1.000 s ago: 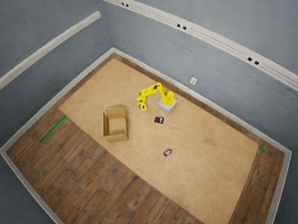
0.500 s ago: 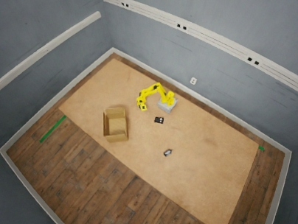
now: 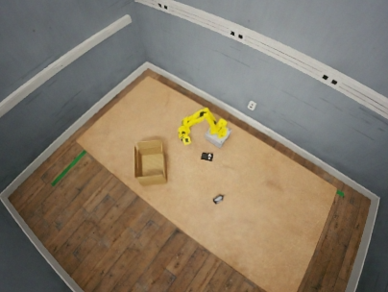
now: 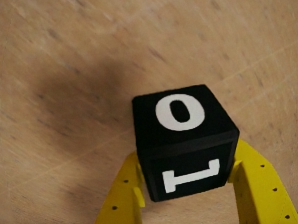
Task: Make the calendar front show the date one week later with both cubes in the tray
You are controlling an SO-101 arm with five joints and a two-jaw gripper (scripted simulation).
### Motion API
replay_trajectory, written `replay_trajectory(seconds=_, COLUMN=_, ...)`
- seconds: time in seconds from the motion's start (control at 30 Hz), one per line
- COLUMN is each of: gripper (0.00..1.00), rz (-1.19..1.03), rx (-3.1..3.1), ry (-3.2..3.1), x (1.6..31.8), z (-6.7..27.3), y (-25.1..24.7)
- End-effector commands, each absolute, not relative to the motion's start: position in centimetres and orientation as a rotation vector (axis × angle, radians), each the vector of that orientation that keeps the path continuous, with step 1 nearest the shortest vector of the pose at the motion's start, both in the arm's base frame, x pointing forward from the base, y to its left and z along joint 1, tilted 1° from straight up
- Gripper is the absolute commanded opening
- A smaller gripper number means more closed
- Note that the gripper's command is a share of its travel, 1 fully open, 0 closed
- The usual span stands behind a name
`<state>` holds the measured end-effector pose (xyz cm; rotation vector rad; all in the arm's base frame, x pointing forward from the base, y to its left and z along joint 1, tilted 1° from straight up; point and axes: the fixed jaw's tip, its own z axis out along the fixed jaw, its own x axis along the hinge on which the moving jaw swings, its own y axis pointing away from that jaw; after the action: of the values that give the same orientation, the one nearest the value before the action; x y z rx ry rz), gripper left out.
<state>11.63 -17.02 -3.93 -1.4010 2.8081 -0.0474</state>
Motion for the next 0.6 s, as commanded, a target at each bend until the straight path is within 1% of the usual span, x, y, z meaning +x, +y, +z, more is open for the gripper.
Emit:
replay_trajectory(seconds=0.0, gripper=0.0, rz=-0.009, rx=-1.391, ry=2.816, x=11.14, z=-4.42, y=-16.69)
replay_trajectory(seconds=0.1, gripper=0.02, rz=-0.009, rx=-1.391, ry=2.816, x=11.14, z=-4.42, y=-16.69)
replay_trajectory(seconds=0.37, gripper=0.16, rz=-0.009, rx=-1.391, ry=2.816, x=11.14, z=-4.42, y=-16.69)
replay_trajectory(seconds=0.57, gripper=0.17, rz=-0.009, rx=-1.391, ry=2.816, x=11.14, z=-4.42, y=-16.69)
